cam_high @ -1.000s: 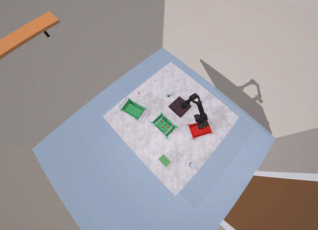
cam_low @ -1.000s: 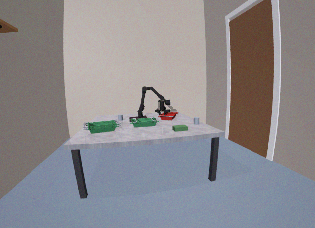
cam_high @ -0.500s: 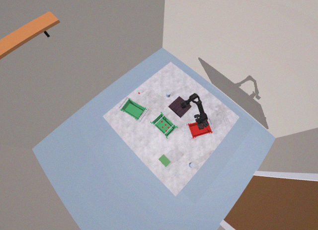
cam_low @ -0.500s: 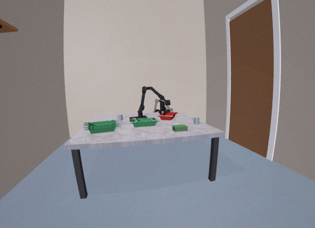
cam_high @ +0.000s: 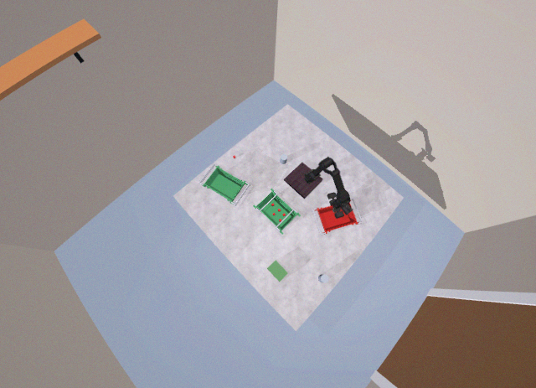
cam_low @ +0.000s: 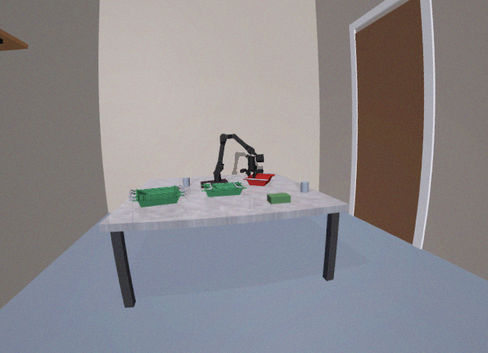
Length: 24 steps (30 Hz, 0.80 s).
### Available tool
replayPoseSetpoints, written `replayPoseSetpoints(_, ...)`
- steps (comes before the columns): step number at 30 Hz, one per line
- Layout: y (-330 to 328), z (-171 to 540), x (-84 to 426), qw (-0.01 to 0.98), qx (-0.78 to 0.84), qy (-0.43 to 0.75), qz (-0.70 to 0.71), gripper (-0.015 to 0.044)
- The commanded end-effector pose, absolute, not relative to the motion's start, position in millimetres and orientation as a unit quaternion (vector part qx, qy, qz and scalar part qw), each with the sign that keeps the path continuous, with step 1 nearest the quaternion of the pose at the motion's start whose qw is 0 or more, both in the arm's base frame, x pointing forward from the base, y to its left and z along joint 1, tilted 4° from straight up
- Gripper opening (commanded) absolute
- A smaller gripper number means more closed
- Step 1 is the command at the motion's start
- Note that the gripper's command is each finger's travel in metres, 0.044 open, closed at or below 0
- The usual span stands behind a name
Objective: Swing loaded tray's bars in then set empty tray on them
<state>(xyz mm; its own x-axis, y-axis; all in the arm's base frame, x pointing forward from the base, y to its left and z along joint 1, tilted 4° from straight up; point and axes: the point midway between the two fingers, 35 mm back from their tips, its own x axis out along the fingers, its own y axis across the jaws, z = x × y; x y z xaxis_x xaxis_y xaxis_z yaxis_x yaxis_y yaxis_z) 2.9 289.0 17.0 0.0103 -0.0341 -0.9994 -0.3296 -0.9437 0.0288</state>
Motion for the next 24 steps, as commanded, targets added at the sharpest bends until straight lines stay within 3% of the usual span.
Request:
replayPoseSetpoints(1, 291, 35, 2, 0.105, -0.702, 0.129, 0.693, 0.0000)
replayPoseSetpoints(11, 290, 90, 2, 0.105, -0.702, 0.129, 0.693, 0.0000)
replayPoseSetpoints(24, 290, 91, 2, 0.105, -0.702, 0.129, 0.693, 0.0000)
